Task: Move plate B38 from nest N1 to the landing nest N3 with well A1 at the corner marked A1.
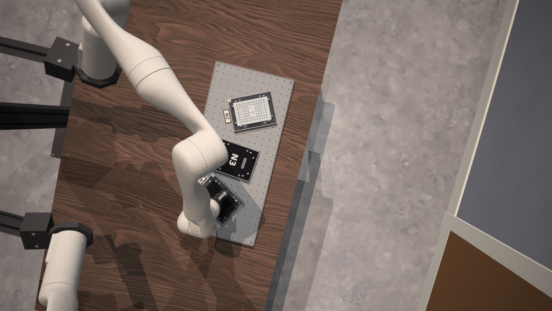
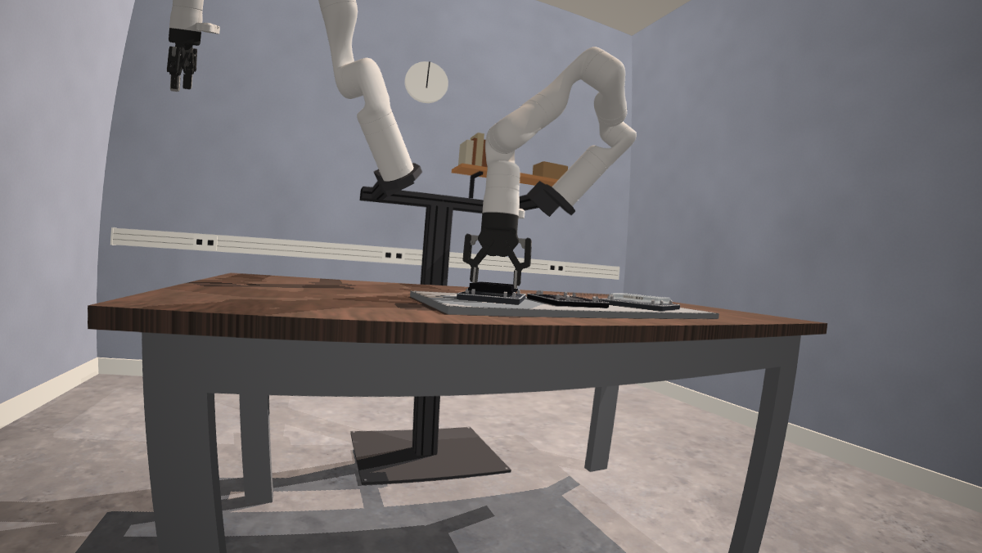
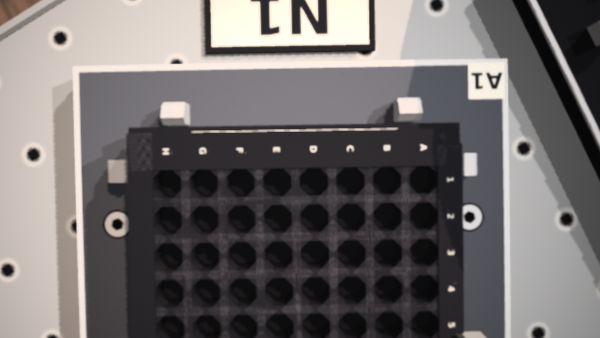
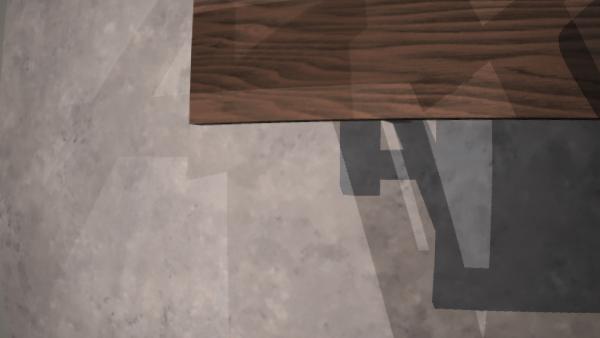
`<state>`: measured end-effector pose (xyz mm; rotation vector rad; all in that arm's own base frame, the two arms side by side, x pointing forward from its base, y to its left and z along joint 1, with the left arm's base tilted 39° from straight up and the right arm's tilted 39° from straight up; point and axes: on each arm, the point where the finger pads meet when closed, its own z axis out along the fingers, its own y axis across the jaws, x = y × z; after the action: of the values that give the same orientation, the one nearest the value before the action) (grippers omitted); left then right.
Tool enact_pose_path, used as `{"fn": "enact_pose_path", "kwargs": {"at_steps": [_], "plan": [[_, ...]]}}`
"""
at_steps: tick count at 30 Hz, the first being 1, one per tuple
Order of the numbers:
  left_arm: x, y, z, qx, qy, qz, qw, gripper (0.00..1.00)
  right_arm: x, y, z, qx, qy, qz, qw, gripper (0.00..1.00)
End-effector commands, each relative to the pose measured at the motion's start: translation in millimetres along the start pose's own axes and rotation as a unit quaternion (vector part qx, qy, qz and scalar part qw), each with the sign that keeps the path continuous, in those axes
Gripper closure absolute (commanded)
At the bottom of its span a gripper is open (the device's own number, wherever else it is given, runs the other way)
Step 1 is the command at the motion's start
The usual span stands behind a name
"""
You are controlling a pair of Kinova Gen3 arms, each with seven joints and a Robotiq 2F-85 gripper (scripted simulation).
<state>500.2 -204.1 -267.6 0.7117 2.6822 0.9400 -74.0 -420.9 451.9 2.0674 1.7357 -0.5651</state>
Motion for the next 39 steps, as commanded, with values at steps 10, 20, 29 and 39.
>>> {"fn": "enact_pose_path", "kwargs": {"at_steps": [10, 20, 29, 39], "plan": [[-0.8, 1.2, -4.9, -0.002, 0.001, -0.004, 1.0, 0.903, 0.4, -2.1, -1.6, 0.001, -0.001, 0.0, 1.0, 0.002], [-0.8, 1.2, -4.9, -0.002, 0.001, -0.004, 1.0, 0.903, 0.4, -2.1, -1.6, 0.001, -0.001, 0.0, 1.0, 0.002], [-0.8, 1.2, -4.9, -0.002, 0.001, -0.004, 1.0, 0.903, 0.4, -2.1, -1.6, 0.001, -0.001, 0.0, 1.0, 0.002], [1.1, 0.0, -7.9, -0.002, 0.002, -0.004, 1.0, 0.903, 0.4, -2.1, -1.6, 0.001, -0.001, 0.0, 1.0, 0.002]]}}
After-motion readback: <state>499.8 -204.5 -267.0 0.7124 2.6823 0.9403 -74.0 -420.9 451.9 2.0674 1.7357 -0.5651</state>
